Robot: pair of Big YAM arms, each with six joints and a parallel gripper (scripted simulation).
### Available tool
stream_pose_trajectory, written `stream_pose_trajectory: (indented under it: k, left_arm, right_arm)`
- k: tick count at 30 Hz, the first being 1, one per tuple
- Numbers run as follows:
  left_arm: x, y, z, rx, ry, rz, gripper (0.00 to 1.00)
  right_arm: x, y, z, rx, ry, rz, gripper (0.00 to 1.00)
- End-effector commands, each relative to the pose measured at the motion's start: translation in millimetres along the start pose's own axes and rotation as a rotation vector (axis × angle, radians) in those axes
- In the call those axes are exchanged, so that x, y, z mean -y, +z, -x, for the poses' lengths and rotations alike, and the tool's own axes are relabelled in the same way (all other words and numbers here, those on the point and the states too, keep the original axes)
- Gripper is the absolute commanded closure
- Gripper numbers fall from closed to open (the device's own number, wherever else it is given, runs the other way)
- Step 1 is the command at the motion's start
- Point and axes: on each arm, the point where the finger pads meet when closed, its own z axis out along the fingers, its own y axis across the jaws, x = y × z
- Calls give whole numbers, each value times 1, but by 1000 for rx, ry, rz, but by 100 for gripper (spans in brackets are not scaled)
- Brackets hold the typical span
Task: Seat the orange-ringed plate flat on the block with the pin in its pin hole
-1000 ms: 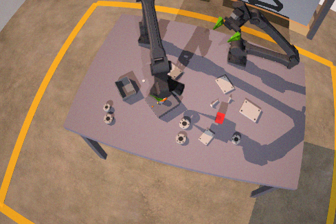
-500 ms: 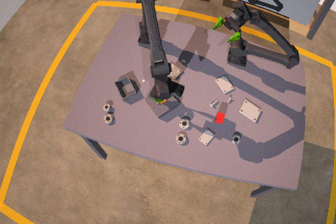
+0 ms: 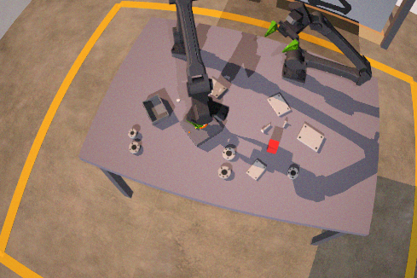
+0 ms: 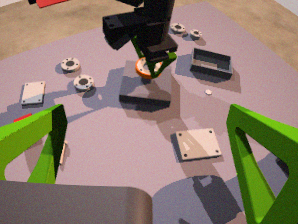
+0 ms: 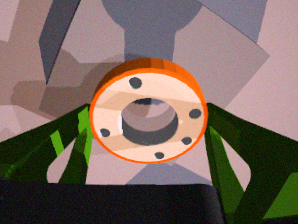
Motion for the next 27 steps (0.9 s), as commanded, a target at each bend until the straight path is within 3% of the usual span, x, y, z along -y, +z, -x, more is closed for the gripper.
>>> stream_pose_trajectory:
  k: [1,16,27]
  left_arm:
    - [-3,-3,4,12,-8,-2,0]
    - [-3,-3,4,12,-8,-2,0]
    - [-3,-3,4,12,-8,-2,0]
  right_arm:
    - [-5,14,2,-9,-23,19,40]
    - [-9,52,0,-19,-7,25,40]
    - [-19,60,-8,-45,-9,61,40]
